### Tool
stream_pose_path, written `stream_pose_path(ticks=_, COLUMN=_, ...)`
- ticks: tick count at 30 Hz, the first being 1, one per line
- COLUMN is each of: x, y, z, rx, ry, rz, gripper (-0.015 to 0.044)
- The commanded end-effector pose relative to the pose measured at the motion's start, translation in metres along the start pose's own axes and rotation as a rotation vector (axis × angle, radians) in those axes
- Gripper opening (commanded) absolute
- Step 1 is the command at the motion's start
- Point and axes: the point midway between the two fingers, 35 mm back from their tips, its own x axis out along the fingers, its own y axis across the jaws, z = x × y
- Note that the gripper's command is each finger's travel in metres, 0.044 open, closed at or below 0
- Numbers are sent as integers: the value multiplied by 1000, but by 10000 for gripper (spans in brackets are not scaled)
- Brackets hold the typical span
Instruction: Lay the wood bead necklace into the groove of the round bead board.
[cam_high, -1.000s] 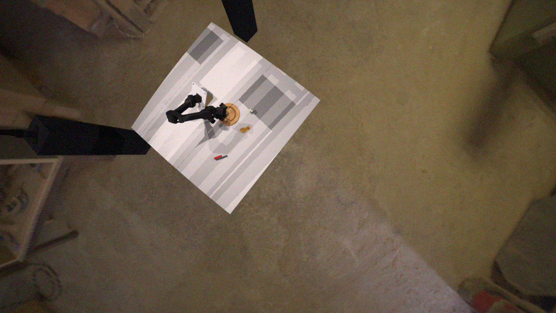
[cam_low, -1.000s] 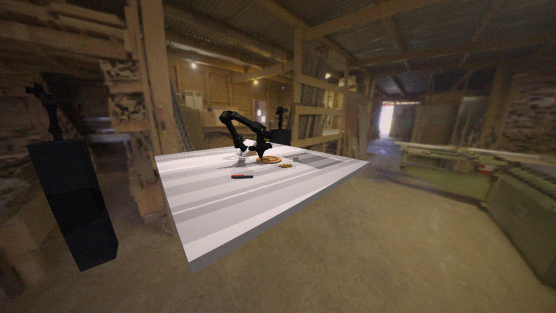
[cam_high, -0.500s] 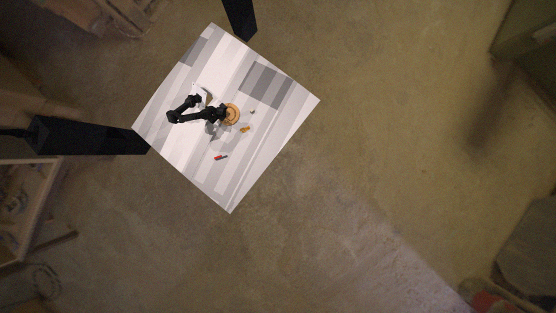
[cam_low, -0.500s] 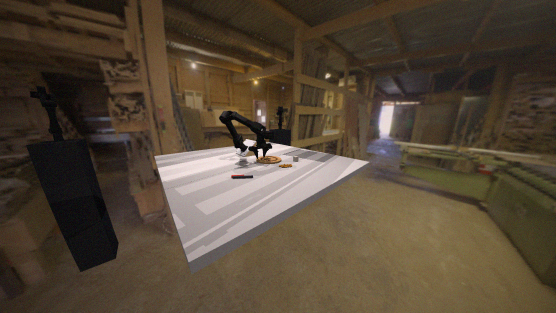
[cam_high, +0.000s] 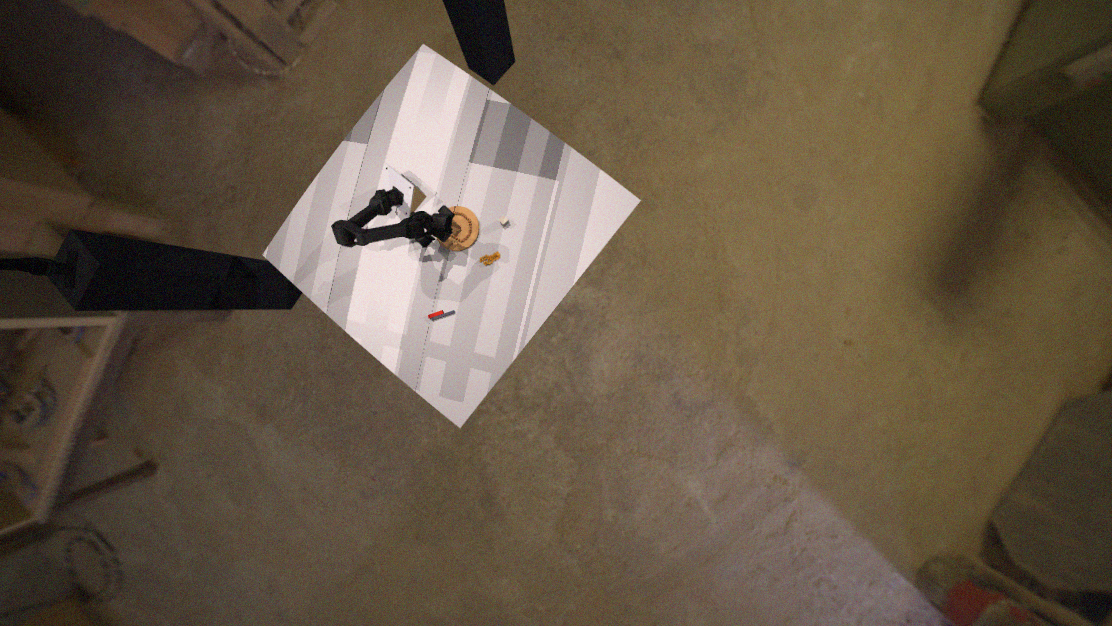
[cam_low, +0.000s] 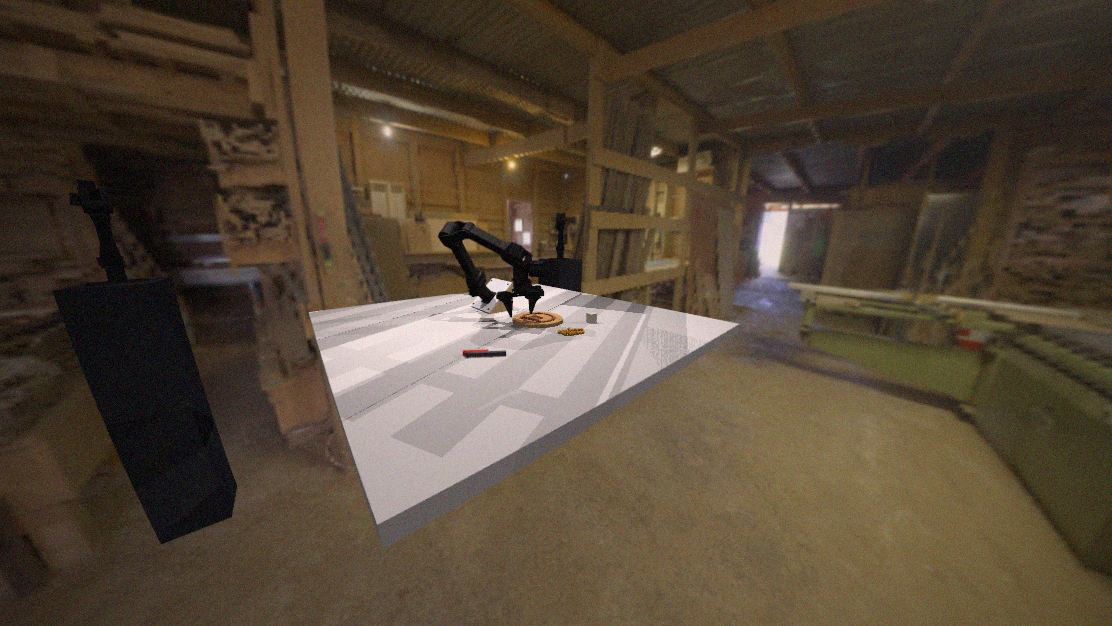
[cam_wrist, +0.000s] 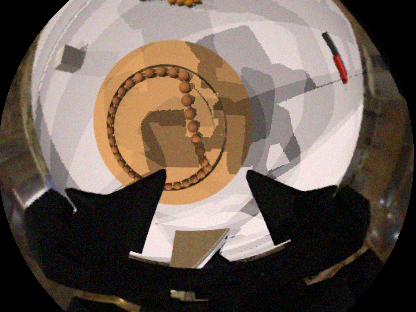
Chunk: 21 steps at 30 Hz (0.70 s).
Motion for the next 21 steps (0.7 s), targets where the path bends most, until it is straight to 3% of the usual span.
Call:
stream_pose_path(ticks=1, x=0, y=0, z=0, rx=2, ry=0, rz=0, gripper=440)
stream_pose_path(ticks=7, x=0, y=0, z=0, rx=2, ry=0, rz=0, gripper=440)
stream_pose_path(ticks=19, x=-27, y=18, z=72, rx=-465, ry=-4, rz=1, gripper=125)
stream_pose_path(ticks=21, x=-31, y=22, z=85, rx=-556, ry=-5, rz=1, gripper=120)
